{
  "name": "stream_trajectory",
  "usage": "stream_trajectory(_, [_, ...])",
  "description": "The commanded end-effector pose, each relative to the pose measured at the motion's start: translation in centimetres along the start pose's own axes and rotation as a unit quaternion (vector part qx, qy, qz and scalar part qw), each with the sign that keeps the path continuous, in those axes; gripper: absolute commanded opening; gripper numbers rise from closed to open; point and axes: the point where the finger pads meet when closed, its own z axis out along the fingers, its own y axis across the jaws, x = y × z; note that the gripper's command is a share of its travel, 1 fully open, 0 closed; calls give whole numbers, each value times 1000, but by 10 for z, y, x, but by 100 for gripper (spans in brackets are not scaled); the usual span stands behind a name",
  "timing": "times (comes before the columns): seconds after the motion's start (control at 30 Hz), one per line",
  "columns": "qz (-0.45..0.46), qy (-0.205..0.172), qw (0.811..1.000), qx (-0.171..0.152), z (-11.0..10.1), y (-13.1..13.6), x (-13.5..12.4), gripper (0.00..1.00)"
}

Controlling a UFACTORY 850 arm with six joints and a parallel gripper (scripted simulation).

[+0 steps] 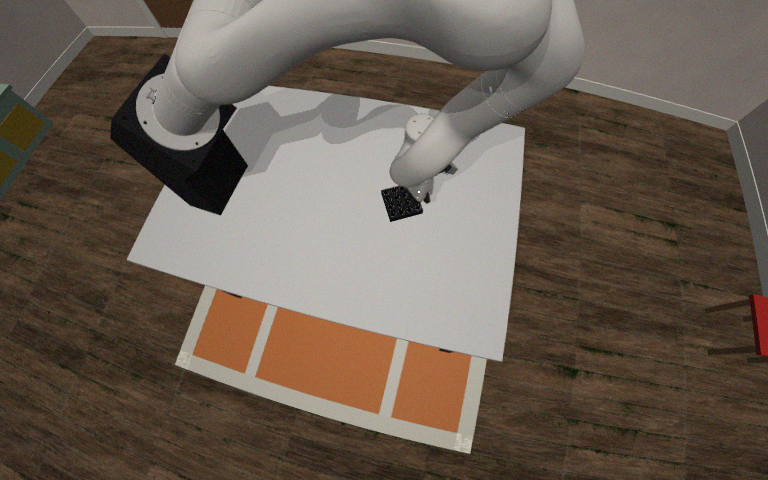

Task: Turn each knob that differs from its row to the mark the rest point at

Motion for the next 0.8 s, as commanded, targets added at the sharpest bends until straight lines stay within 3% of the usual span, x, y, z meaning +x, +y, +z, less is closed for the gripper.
stream_trajectory(0.0, [0,0,1000,0,-12,0,0,19])
stream_trajectory(0.33, [0,0,1000,0,-29,0,0,19])
stream_trajectory(0.77, [0,0,1000,0,-30,0,0,19])
